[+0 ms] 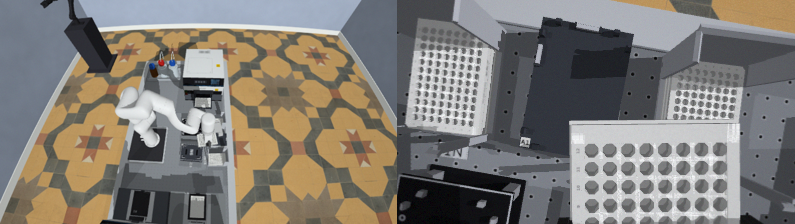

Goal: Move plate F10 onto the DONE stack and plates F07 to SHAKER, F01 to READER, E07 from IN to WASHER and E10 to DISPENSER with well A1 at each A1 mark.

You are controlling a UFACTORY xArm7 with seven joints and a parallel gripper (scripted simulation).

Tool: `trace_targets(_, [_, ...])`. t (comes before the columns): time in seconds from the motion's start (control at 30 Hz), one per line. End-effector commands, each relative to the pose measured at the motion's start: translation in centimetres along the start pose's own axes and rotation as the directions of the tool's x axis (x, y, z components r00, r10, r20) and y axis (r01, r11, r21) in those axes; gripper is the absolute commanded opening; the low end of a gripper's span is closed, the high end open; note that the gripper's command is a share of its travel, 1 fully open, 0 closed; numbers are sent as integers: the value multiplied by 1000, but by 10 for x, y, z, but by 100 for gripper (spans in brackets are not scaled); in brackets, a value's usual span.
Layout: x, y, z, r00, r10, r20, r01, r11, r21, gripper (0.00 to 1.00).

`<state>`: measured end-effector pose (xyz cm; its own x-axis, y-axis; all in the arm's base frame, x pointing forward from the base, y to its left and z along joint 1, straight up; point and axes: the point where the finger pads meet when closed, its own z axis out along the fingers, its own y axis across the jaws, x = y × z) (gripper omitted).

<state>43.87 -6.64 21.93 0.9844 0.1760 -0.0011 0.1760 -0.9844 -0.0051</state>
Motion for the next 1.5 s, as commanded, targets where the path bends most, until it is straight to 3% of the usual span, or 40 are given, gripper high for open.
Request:
trace_targets(0.0, [16,-7,-1,998,57,-1,-57,998,-3,0])
trace_targets(1.0, [91,-47,-1,981,193,-2,-193,981,-2,0])
trace_targets(1.47, [92,-48,-1,981,193,-2,-193,981,-2,0])
